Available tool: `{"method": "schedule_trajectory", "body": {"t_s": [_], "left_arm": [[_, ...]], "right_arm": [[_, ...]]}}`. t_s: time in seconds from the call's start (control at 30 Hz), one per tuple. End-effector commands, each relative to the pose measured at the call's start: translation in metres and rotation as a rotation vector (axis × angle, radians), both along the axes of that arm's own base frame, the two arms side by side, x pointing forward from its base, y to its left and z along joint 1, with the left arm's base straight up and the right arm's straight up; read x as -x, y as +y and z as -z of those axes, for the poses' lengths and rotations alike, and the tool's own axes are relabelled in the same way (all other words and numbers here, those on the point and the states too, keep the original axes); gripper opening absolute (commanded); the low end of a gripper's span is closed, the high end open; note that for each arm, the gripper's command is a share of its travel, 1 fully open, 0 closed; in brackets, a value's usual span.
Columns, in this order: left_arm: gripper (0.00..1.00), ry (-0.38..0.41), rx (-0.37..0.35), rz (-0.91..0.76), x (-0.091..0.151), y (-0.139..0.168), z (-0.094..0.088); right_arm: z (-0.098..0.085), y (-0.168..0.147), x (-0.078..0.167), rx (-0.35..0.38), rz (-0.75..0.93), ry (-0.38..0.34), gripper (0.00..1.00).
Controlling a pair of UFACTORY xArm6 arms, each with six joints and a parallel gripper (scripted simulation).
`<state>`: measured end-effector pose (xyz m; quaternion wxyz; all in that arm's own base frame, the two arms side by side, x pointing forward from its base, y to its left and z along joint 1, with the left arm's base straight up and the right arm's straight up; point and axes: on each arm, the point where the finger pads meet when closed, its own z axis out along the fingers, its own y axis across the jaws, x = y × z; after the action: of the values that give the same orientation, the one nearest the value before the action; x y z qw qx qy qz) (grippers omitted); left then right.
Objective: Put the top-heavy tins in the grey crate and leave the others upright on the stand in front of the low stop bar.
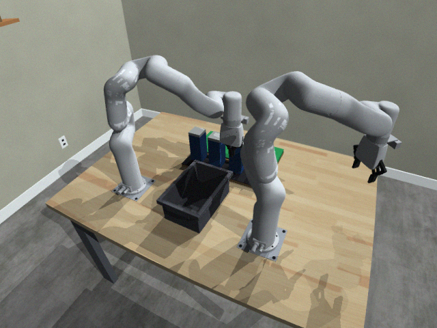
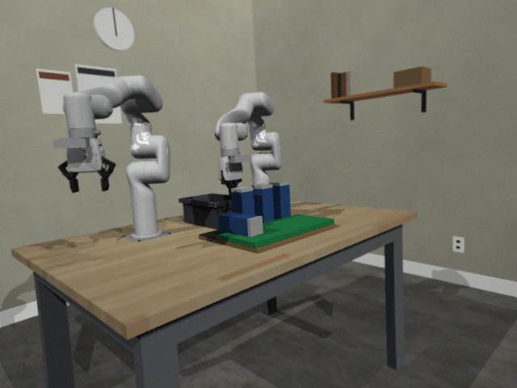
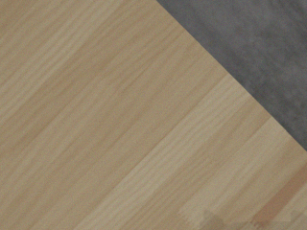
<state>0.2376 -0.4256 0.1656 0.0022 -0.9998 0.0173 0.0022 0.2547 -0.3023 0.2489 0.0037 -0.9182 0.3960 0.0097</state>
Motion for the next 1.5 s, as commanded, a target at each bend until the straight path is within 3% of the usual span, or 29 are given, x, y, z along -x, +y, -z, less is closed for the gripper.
{"method": "schedule_trajectory", "body": {"t_s": [0.0, 1.47], "left_arm": [[0.0, -0.002, 0.005, 0.0, -0.004, -0.001, -0.002], [0.0, -0.002, 0.005, 0.001, -0.02, -0.002, -0.002]], "right_arm": [[-0.001, -0.001, -0.001, 0.003, 0.0, -0.003, 1.0], [-0.001, -0.001, -0.001, 0.003, 0.0, -0.003, 1.0]]}}
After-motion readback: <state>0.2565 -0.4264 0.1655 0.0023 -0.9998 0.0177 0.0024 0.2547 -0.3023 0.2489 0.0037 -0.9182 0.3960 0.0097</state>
